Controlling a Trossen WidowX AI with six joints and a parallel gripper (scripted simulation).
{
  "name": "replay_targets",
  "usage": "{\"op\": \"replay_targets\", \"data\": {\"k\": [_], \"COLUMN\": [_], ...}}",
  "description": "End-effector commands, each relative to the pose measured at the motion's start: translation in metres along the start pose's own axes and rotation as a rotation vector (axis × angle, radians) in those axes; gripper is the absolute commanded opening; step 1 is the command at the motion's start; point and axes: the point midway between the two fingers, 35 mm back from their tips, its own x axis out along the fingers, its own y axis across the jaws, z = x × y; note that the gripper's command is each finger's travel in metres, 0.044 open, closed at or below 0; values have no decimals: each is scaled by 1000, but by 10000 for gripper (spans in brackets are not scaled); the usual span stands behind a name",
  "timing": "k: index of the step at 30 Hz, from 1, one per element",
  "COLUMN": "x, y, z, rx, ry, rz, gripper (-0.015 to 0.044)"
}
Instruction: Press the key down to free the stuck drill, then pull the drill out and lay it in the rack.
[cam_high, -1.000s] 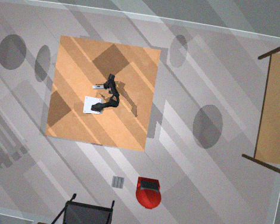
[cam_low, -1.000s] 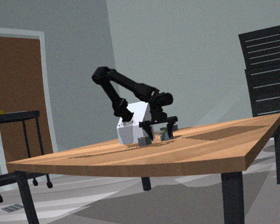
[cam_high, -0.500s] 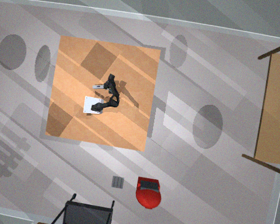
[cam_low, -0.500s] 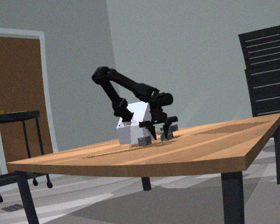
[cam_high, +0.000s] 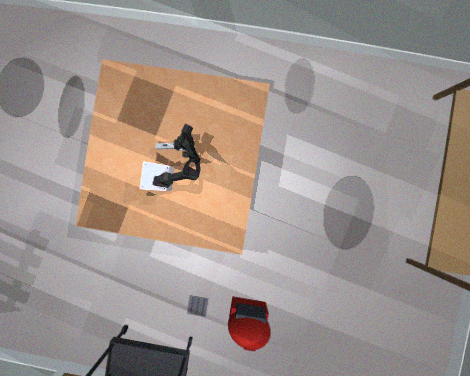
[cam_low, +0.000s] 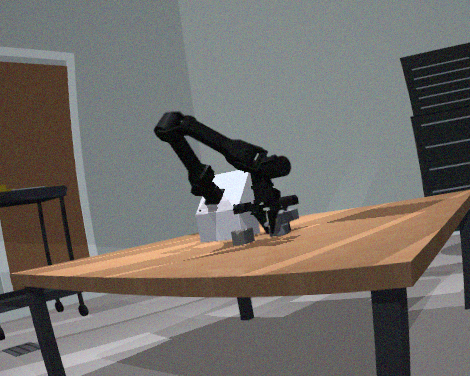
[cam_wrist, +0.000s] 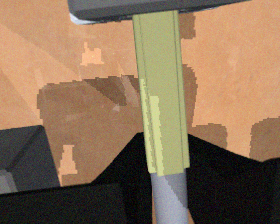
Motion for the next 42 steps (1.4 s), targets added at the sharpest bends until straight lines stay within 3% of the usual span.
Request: {"op": "replay_targets", "data": {"k": [1, 42], "x": [-2, -4], "y": [1, -1], "z": [0, -52], "rx": [-2, -1], "ry": [-4, -2], "rz": [3, 2], "gripper": [0, 0]}}
